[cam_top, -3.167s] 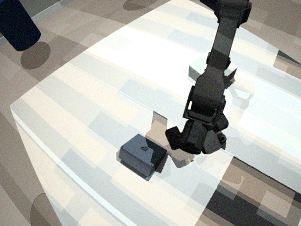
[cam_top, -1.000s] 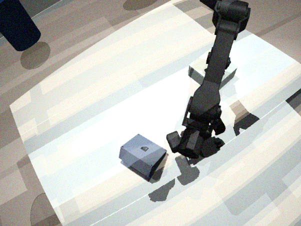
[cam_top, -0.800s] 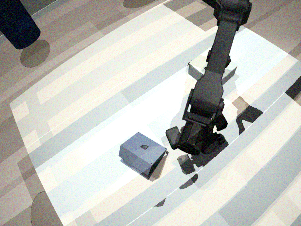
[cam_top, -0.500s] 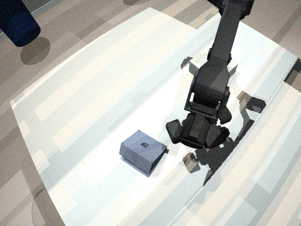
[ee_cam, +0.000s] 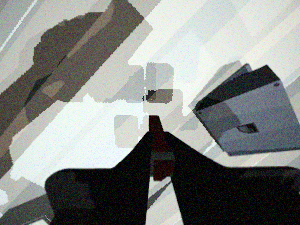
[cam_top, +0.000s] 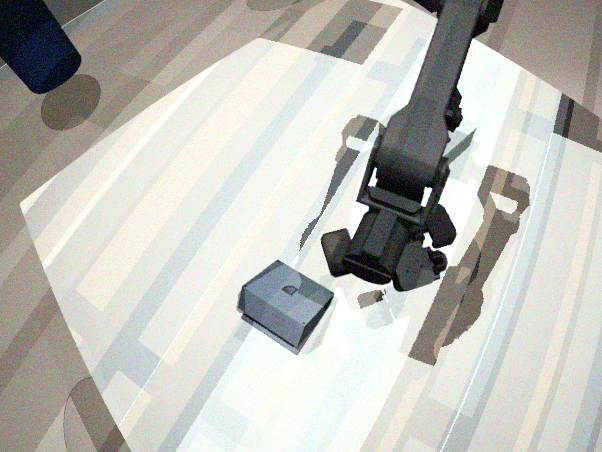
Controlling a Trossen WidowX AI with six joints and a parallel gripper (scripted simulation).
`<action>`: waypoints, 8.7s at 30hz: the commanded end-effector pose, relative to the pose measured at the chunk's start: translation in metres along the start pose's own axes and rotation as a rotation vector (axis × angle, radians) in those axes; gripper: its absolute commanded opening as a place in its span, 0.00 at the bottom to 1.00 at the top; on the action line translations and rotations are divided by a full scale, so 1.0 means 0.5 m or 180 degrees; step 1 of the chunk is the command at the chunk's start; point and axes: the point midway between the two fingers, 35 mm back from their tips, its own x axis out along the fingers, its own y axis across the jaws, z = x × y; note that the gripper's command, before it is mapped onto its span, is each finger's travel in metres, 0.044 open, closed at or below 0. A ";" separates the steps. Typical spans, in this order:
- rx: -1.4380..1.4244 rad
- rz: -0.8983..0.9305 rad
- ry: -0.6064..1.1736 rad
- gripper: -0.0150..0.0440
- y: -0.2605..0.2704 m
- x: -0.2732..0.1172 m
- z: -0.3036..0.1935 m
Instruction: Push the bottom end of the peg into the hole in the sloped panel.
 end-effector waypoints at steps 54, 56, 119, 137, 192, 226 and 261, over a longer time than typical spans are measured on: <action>0.1654 -0.0513 -0.1017 0.25 -0.123 -0.031 -0.092; 0.1707 -0.0532 -0.1054 0.25 -0.127 -0.033 -0.096; 0.2543 -0.0862 -0.1679 0.25 -0.232 0.026 -0.128; 0.2547 -0.0870 -0.1689 0.25 -0.247 0.056 -0.116; 0.2529 -0.0859 -0.1693 0.25 -0.268 0.089 -0.102; 0.2514 -0.0843 -0.1691 0.25 -0.280 0.120 -0.091; 0.2521 -0.0849 -0.1689 1.00 -0.270 0.088 -0.102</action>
